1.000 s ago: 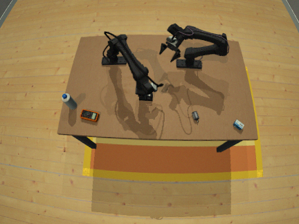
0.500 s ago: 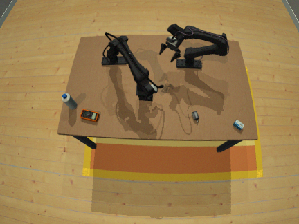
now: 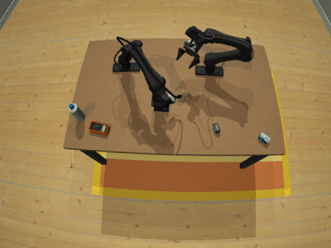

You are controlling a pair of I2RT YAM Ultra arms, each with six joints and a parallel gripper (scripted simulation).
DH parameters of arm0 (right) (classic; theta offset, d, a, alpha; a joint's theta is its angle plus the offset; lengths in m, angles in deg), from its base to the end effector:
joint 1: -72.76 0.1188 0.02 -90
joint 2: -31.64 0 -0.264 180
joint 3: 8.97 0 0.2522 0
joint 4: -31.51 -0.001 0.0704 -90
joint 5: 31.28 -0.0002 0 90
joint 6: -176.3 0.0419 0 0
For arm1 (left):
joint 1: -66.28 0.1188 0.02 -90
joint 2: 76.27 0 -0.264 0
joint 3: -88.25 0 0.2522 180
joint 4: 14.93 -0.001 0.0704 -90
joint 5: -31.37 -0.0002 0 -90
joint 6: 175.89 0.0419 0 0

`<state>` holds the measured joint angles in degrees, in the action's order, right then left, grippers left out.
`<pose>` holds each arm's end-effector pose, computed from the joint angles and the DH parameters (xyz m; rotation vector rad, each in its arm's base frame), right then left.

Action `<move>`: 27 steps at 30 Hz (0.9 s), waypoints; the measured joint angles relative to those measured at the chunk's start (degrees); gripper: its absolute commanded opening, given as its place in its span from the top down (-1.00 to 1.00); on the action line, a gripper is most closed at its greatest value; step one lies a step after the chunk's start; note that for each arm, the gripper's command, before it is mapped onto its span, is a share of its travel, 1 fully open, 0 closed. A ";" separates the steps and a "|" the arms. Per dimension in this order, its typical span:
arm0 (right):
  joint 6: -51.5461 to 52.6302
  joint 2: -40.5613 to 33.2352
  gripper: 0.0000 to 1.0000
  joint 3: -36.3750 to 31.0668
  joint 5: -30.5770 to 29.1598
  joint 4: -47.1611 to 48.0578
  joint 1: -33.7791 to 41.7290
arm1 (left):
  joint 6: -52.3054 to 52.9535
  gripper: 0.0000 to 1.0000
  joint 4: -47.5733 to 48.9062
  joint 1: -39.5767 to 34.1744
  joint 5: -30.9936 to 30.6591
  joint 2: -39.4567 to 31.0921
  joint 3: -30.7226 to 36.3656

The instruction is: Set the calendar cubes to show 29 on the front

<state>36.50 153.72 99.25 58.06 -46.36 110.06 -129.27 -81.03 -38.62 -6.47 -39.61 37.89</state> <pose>0.3191 0.2437 0.1698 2.1432 -2.2541 0.0127 0.0042 -0.1167 0.2599 0.7641 1.9598 -0.4019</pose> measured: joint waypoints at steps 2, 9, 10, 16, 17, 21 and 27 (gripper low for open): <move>0.00 -0.22 0.29 0.00 0.00 0.07 0.37 | 0.00 -1.00 0.00 0.00 0.00 0.00 0.00; 0.00 -0.57 0.29 0.00 0.00 0.17 0.68 | 0.00 -1.00 0.00 0.00 0.00 0.00 0.00; 0.00 -0.57 0.29 0.00 0.00 0.17 0.68 | 0.00 -1.00 0.00 0.00 0.00 0.00 0.00; 0.00 -0.61 0.29 -0.09 0.00 0.39 0.66 | 0.00 -1.00 0.00 0.00 0.00 0.00 0.00; 0.00 -0.63 0.29 -0.26 0.00 0.63 0.68 | 0.00 -1.00 0.00 0.00 0.00 0.00 0.00; 0.04 -0.59 0.29 -1.60 0.00 2.10 0.68 | 0.00 -1.00 0.00 0.00 0.00 0.00 0.00; 0.11 -0.42 0.29 -2.84 0.00 4.24 0.68 | 0.00 -1.00 0.00 0.00 0.00 0.00 0.00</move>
<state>36.60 153.31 96.41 58.06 -42.12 110.74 -129.27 -81.03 -38.62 -6.47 -39.61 37.89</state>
